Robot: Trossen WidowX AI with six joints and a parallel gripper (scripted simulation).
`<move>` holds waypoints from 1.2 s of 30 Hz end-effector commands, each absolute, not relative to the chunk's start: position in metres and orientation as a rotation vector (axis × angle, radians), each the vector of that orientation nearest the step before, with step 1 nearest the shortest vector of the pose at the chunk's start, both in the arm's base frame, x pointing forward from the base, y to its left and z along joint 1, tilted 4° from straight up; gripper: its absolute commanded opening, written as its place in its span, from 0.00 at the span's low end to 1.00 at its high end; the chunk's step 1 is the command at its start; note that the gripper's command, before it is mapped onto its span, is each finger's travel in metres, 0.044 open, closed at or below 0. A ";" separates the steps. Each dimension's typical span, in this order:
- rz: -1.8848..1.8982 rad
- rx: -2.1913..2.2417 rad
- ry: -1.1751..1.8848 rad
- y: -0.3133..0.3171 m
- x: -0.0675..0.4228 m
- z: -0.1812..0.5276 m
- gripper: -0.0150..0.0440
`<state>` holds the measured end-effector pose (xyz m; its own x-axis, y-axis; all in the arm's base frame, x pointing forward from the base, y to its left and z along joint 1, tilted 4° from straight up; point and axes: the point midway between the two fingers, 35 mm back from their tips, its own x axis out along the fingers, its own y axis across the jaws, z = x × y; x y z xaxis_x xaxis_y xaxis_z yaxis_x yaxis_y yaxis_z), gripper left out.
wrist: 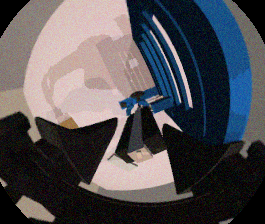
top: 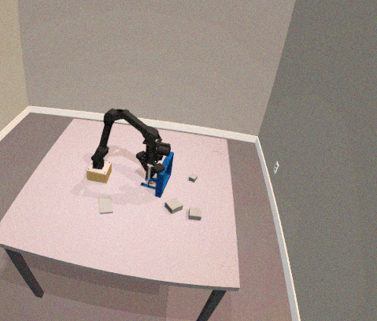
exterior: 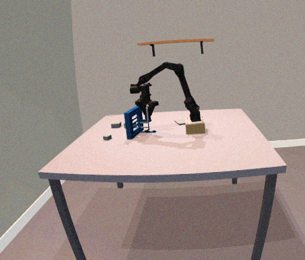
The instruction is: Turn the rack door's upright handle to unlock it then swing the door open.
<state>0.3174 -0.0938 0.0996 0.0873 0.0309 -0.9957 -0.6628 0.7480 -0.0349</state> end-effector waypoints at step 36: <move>1.062 -1.114 1.181 -0.093 0.318 0.099 0.31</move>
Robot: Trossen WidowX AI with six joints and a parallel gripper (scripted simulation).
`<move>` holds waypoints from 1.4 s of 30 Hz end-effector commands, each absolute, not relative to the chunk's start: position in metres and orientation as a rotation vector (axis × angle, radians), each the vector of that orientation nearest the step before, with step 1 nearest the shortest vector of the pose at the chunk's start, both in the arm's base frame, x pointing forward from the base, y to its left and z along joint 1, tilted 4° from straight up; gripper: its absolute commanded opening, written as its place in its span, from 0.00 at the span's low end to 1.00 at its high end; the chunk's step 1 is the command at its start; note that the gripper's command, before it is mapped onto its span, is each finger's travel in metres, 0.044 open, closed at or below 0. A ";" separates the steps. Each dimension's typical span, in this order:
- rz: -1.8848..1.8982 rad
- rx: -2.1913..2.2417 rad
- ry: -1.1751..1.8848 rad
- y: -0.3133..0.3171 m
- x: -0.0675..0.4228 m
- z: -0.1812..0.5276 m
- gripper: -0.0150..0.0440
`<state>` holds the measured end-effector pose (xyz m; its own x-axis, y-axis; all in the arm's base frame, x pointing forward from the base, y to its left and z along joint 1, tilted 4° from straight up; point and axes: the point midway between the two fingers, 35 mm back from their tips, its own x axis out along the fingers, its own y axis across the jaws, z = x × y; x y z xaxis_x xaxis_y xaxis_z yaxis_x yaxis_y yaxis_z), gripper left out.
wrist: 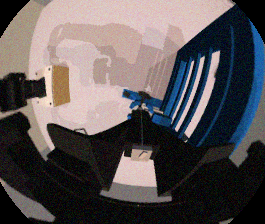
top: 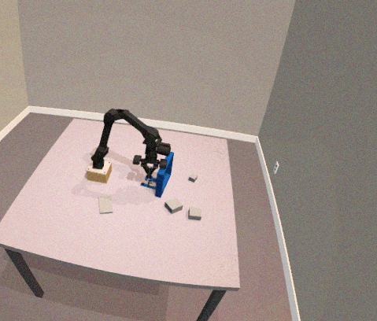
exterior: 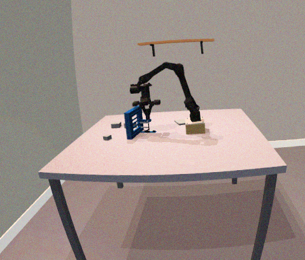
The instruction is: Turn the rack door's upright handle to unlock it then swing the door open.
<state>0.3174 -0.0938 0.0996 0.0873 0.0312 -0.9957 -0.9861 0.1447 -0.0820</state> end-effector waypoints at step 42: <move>0.584 -0.577 1.395 -0.054 0.283 0.097 0.30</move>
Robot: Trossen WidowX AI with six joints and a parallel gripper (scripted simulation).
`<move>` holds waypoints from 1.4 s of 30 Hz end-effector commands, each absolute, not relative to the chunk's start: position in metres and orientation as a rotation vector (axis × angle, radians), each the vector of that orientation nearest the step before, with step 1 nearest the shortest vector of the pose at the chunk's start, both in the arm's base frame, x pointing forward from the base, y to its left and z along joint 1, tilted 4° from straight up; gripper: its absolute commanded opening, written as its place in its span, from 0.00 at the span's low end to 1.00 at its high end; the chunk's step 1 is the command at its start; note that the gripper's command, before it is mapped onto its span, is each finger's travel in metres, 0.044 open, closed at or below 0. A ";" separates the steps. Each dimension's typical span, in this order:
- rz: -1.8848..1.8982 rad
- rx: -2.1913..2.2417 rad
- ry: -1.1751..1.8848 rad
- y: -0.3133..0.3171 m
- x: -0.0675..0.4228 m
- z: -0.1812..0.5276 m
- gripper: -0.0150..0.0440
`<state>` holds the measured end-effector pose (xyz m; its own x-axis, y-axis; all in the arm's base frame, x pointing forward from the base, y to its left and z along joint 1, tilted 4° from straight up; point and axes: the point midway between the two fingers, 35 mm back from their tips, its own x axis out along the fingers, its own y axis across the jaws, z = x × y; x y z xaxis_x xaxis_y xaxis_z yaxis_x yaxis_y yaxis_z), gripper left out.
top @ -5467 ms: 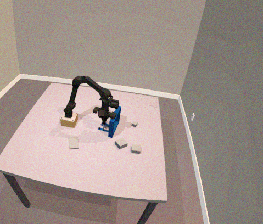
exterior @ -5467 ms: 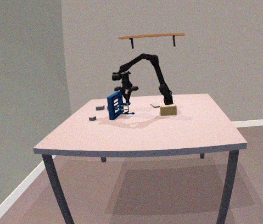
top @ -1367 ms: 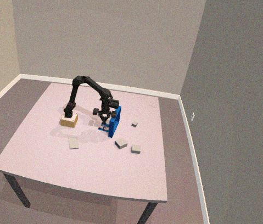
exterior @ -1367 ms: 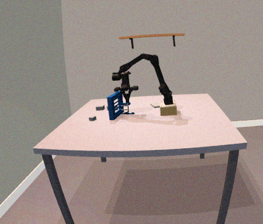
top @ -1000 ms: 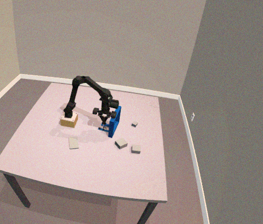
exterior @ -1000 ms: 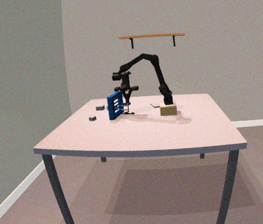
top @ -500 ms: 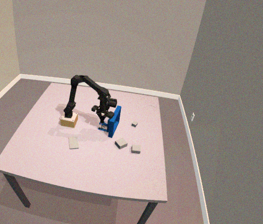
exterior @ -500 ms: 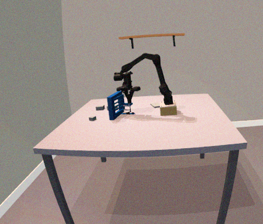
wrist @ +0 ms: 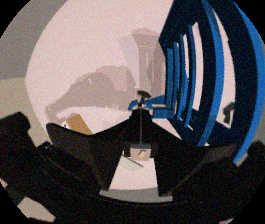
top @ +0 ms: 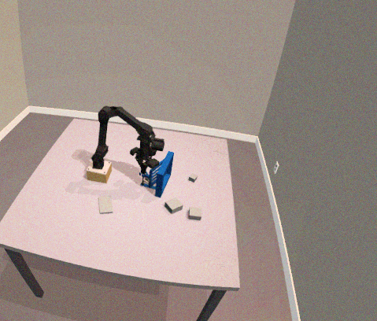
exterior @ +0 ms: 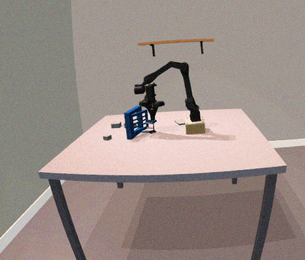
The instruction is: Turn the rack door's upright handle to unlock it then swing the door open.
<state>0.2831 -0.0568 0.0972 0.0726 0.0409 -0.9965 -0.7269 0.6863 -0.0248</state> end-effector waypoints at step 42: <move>0.169 -0.106 1.479 0.031 0.258 0.098 0.30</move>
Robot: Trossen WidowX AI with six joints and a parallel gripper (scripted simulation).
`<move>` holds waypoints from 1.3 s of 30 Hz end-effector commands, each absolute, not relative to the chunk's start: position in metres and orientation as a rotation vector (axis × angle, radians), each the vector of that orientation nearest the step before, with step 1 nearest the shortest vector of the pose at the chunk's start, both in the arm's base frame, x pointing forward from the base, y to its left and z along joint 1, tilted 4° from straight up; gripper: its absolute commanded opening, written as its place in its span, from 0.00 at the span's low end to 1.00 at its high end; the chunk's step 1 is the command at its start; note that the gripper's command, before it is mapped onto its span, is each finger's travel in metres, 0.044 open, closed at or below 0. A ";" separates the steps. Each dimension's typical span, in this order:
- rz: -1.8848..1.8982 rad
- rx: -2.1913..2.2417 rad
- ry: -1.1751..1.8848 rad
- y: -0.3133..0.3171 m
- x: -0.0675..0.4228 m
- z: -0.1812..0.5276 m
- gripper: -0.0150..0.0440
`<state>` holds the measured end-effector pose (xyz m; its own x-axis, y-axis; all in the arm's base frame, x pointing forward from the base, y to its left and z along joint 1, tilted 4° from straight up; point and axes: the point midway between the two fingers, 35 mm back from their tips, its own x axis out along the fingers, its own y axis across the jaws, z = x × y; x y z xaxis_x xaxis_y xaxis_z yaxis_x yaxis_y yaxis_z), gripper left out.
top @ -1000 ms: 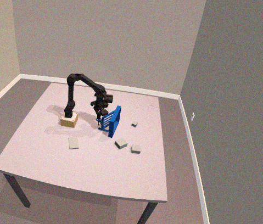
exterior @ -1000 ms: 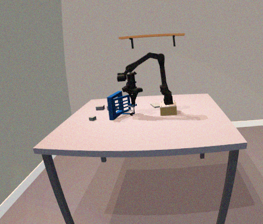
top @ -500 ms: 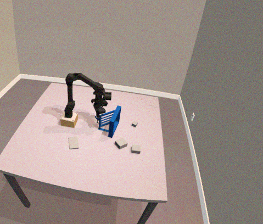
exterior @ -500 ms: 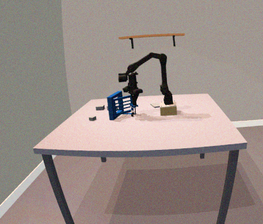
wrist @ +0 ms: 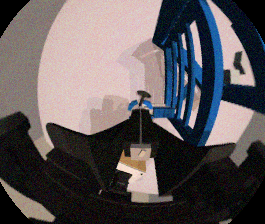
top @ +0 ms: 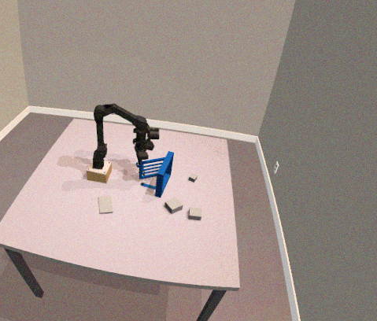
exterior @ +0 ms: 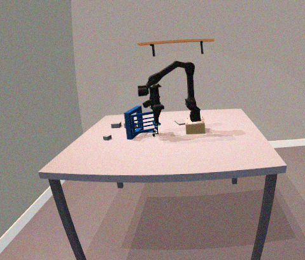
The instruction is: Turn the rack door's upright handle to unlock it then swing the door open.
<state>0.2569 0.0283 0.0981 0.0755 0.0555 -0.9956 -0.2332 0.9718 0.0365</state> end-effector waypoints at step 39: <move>-0.226 0.338 1.478 0.113 0.280 0.105 0.30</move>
